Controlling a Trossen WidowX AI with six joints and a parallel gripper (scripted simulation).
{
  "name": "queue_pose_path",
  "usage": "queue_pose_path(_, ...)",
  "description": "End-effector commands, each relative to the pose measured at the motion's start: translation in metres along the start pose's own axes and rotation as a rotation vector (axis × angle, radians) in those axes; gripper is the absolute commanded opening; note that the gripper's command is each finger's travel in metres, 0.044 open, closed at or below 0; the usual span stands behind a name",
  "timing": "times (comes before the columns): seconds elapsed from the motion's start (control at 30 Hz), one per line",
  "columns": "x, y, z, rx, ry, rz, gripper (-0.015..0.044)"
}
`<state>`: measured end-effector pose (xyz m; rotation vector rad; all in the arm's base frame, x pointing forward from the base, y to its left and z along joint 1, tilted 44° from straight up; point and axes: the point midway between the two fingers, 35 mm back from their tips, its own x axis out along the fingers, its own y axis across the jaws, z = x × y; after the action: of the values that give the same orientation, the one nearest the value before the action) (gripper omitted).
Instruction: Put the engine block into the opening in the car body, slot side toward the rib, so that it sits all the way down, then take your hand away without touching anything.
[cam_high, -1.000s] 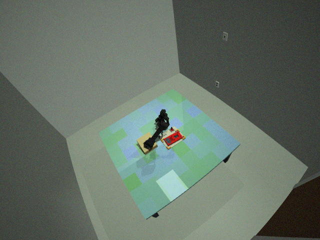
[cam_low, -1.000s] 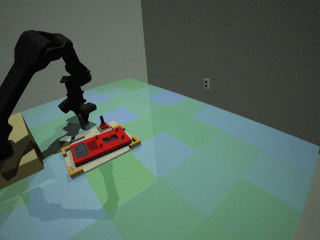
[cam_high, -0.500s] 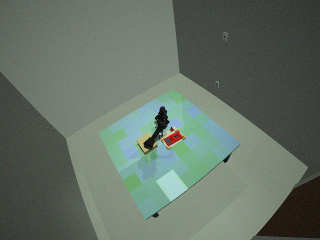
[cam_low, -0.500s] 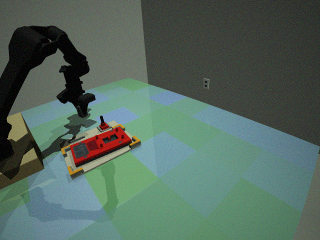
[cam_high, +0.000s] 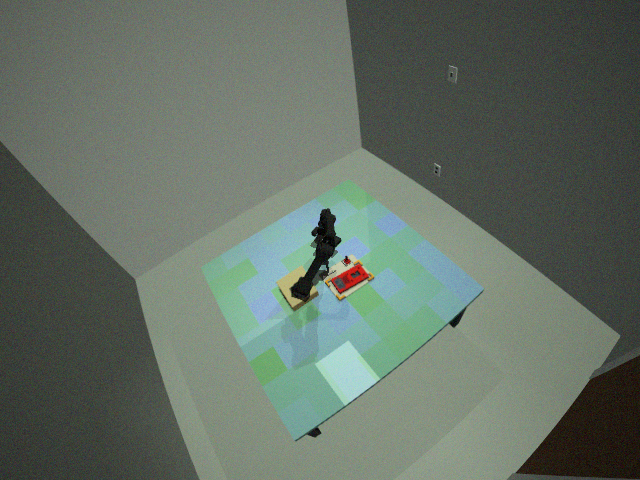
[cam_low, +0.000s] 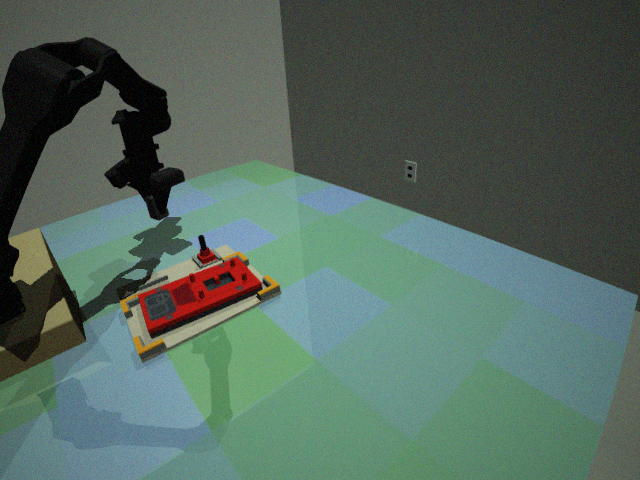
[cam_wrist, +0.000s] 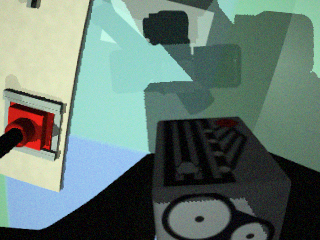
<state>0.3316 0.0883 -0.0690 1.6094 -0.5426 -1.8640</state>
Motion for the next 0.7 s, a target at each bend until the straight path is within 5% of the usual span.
queue_pose_path(0.0,-0.013,-0.001,0.000,0.006,0.006,-0.006,0.0000)
queue_pose_path(0.67,-0.042,-0.001,0.004,0.146,0.004,-0.004,0.0000)
